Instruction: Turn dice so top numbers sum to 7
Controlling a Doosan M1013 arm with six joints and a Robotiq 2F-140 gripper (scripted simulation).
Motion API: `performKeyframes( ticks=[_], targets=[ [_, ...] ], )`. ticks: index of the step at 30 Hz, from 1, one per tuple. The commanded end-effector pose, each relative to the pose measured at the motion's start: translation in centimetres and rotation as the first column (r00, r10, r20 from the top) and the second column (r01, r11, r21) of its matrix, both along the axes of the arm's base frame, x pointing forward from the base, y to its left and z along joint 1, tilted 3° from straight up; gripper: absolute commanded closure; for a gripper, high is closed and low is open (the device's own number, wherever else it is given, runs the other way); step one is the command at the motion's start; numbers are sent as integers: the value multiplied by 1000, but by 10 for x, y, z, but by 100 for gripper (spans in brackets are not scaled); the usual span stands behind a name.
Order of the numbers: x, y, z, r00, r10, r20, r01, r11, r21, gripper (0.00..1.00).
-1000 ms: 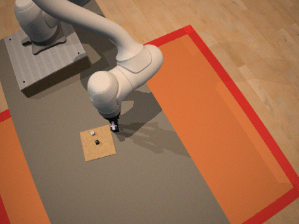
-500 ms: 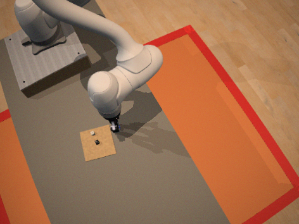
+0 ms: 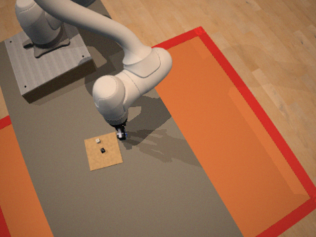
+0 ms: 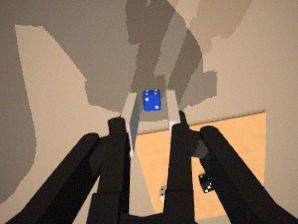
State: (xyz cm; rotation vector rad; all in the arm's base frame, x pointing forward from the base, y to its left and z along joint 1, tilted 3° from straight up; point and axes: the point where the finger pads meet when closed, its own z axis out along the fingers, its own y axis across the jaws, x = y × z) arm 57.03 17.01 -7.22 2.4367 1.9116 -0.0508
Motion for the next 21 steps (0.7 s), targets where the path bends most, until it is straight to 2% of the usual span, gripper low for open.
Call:
performKeyframes(
  ticks=[1, 10, 11, 21],
  targets=[
    [0, 0, 0, 1000, 0, 0, 0, 1000, 0, 81],
    [0, 0, 0, 1000, 0, 0, 0, 1000, 0, 81],
    [0, 0, 0, 1000, 0, 0, 0, 1000, 0, 93],
    [0, 0, 0, 1000, 0, 0, 0, 1000, 0, 93]
  ],
)
